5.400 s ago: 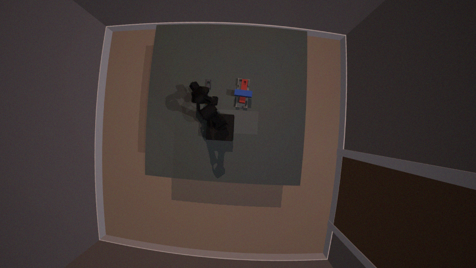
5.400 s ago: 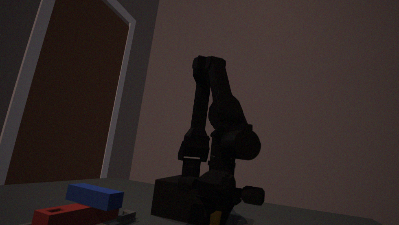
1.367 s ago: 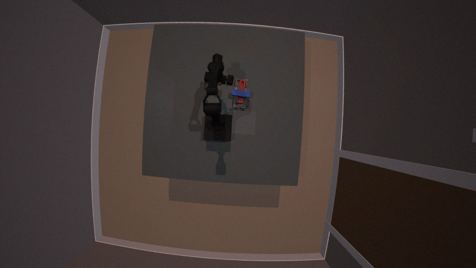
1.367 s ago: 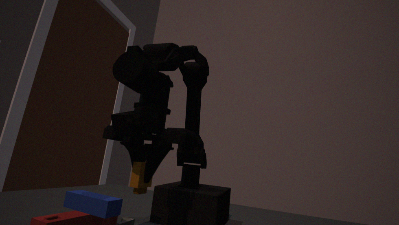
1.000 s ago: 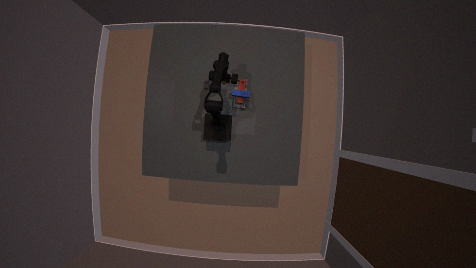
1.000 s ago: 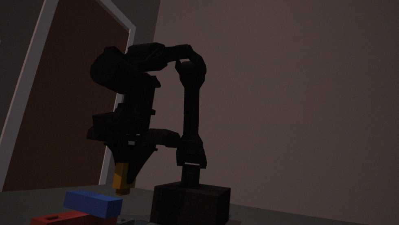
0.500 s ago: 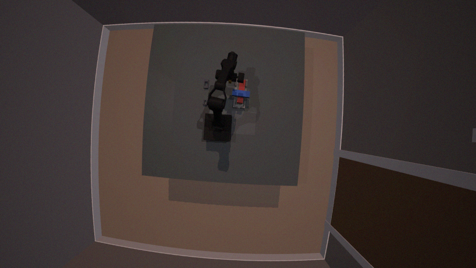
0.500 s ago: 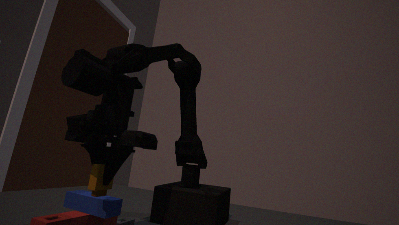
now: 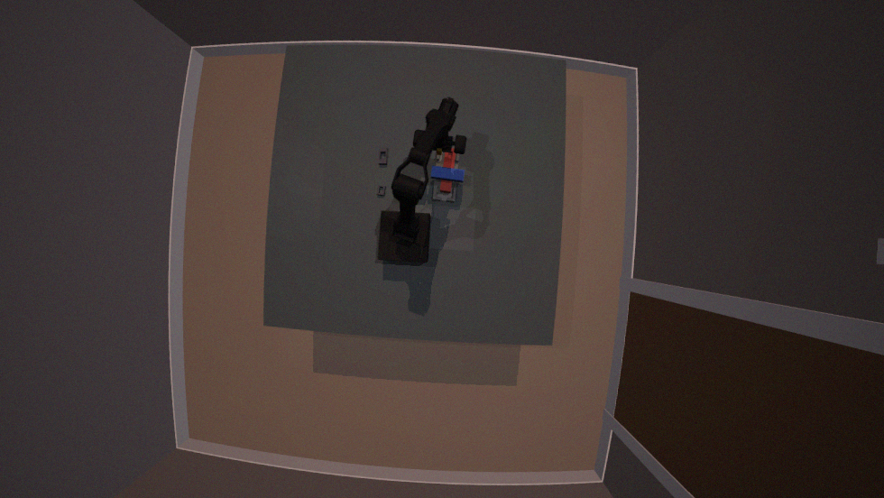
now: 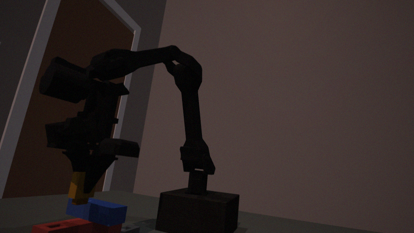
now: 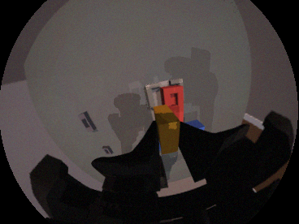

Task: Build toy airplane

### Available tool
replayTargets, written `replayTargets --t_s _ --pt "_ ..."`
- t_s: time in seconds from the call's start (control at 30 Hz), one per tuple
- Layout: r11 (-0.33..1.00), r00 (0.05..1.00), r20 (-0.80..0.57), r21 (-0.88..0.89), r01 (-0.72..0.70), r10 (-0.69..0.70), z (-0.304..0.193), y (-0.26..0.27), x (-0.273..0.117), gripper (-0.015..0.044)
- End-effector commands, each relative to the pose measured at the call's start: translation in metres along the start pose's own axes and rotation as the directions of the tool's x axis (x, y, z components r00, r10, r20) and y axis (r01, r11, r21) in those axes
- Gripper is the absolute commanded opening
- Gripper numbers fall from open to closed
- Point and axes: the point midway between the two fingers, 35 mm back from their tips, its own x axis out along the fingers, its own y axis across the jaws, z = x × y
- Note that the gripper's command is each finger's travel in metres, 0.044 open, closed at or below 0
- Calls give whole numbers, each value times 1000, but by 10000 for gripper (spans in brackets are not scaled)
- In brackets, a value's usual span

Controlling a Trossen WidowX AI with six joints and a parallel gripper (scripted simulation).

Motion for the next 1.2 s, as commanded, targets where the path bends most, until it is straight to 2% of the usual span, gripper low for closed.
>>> replayTargets --t_s 0.0,0.37,0.47,1.17 --pt "1000 1000 4 -7 -4 4 3 -12 3 0" --pt "1000 1000 7 -10 0 0 5 -43 9 0" --pt "1000 1000 7 -10 0 0 5 -43 8 65" --pt "1000 1000 7 -10 0 0 6 -42 9 65"
